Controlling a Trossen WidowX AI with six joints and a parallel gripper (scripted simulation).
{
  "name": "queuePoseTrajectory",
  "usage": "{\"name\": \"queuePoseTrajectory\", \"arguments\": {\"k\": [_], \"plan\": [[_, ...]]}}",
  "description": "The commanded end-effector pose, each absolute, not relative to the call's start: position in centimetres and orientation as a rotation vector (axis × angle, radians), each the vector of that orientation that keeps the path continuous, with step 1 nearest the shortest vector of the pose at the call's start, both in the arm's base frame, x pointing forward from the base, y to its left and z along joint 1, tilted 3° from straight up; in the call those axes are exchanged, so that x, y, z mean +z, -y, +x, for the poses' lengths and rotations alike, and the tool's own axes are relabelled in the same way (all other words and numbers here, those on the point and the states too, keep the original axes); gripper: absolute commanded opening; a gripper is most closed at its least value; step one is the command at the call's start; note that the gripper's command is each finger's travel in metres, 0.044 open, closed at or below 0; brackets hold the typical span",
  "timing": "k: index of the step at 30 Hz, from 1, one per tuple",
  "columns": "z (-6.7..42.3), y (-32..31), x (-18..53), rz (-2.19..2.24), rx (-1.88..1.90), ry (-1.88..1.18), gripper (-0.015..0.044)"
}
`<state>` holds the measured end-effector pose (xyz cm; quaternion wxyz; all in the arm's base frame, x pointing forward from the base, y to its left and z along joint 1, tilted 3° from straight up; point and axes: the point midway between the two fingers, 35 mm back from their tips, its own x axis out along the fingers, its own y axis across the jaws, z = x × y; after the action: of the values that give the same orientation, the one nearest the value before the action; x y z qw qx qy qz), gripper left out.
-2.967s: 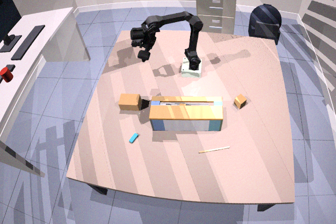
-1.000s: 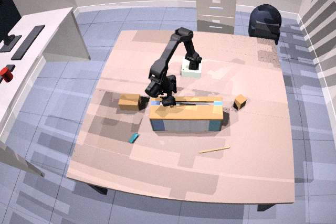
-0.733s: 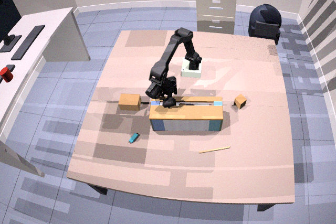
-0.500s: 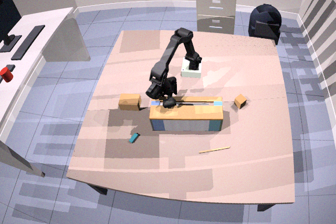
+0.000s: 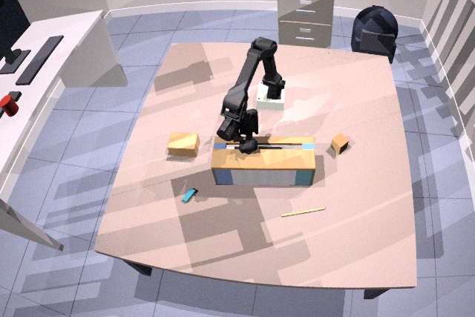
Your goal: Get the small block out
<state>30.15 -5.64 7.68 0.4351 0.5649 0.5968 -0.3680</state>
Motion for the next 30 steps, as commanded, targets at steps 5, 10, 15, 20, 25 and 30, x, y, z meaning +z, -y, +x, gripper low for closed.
{"name": "queuePoseTrajectory", "arguments": {"k": [5, 10, 15, 20, 25, 30], "plan": [[29.9, 3.5, 7.7, 1.415, -0.916, -1.487, 0.04], [29.8, 2.2, 7.7, 1.415, -0.916, -1.488, 0.04], [29.7, 0.9, 7.8, 1.416, -0.915, -1.489, 0.04], [29.6, -0.4, 7.8, 1.417, -0.914, -1.489, 0.04], [29.5, -1.7, 7.8, 1.417, -0.914, -1.49, 0.04], [29.4, -3.0, 7.9, 1.418, -0.913, -1.491, 0.04]]}}
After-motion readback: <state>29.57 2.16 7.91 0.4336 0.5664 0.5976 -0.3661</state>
